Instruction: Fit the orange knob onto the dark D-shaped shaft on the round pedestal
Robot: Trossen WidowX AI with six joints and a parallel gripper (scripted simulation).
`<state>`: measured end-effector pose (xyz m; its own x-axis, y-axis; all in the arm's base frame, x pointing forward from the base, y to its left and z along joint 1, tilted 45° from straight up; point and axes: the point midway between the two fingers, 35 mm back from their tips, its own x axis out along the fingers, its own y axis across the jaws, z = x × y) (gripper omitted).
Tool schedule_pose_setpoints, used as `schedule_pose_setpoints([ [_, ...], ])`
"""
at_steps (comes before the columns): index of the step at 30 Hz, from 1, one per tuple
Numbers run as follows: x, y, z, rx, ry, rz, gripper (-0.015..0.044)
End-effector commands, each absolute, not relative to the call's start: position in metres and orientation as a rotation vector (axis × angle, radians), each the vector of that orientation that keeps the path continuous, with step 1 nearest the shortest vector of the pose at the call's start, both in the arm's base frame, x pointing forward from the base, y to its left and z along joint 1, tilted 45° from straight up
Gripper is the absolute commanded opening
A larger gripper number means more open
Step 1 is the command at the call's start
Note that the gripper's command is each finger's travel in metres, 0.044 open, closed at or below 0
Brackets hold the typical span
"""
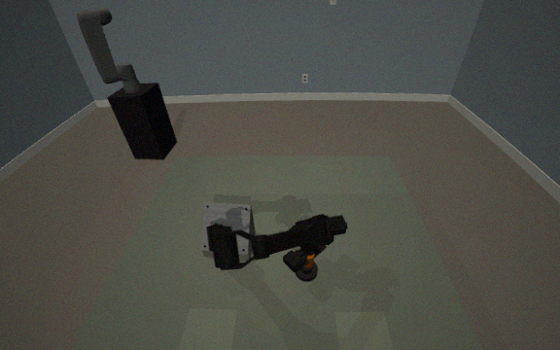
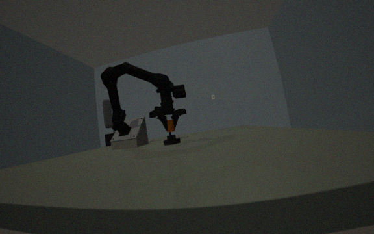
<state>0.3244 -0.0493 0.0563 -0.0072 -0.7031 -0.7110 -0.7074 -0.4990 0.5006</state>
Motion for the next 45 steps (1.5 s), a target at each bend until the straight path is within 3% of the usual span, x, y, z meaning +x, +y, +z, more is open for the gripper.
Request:
schedule_pose_setpoints([
  [1,0.3250,-0.0468,0.0591,-2.230,1.556,1.595,0.0000],
  [7,0.3219,-0.0465,0.0590,-2.316,1.465,1.807,0.0000],
  [31,0.3233,-0.0467,0.0588,-2.316,1.465,1.807,0.0000],
  [45,0.3253,-0.0490,0.0561,-2.400,1.335,2.054,0.0000],
])
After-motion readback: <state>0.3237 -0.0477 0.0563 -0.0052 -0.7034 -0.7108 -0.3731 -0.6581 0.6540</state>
